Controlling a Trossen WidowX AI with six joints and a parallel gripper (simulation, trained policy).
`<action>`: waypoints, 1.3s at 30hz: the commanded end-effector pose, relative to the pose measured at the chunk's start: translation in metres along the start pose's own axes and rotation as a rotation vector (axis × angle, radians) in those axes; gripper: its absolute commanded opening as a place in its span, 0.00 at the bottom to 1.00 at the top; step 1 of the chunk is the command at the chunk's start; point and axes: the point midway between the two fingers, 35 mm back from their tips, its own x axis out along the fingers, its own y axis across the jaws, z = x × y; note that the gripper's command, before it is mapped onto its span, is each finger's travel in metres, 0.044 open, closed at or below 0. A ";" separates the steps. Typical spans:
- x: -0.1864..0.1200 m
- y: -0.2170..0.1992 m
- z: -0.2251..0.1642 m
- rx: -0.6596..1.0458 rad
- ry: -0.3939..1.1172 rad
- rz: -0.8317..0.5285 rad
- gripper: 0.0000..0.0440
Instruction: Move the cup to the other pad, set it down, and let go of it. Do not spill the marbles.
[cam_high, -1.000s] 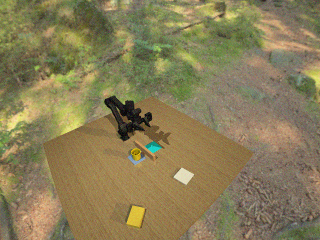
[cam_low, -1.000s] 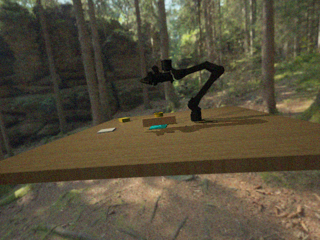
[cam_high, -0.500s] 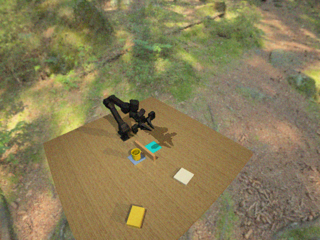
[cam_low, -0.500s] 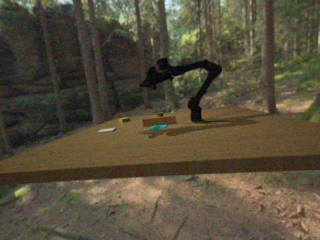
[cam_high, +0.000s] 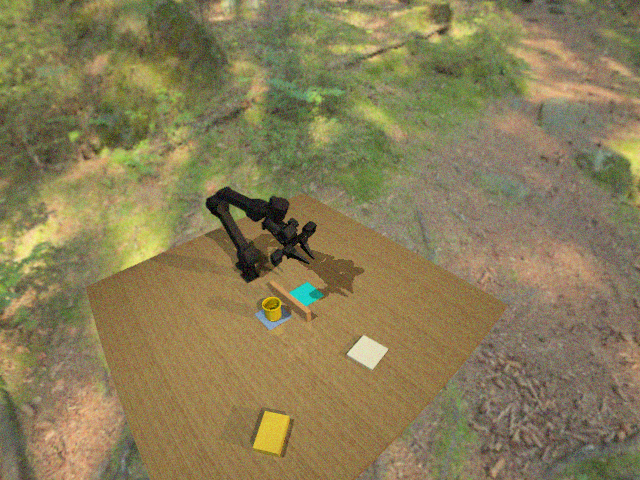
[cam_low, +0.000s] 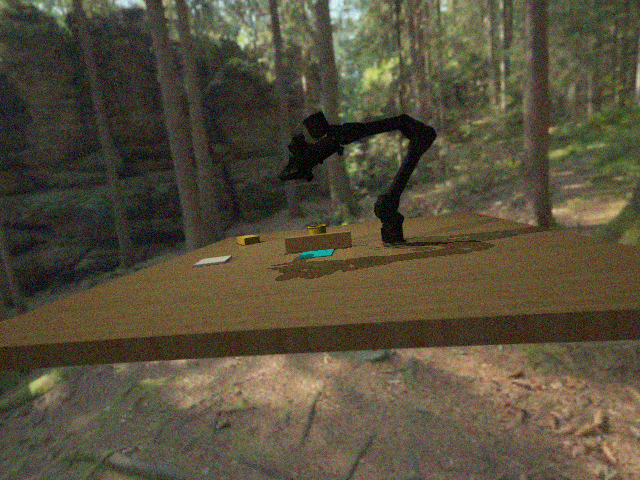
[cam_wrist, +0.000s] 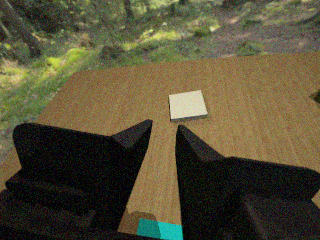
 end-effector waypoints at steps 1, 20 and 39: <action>0.001 0.002 -0.004 0.015 0.039 -0.010 0.22; 0.008 0.002 -0.033 0.046 0.330 -0.117 0.24; 0.005 -0.017 -0.056 -0.006 0.608 -0.255 0.28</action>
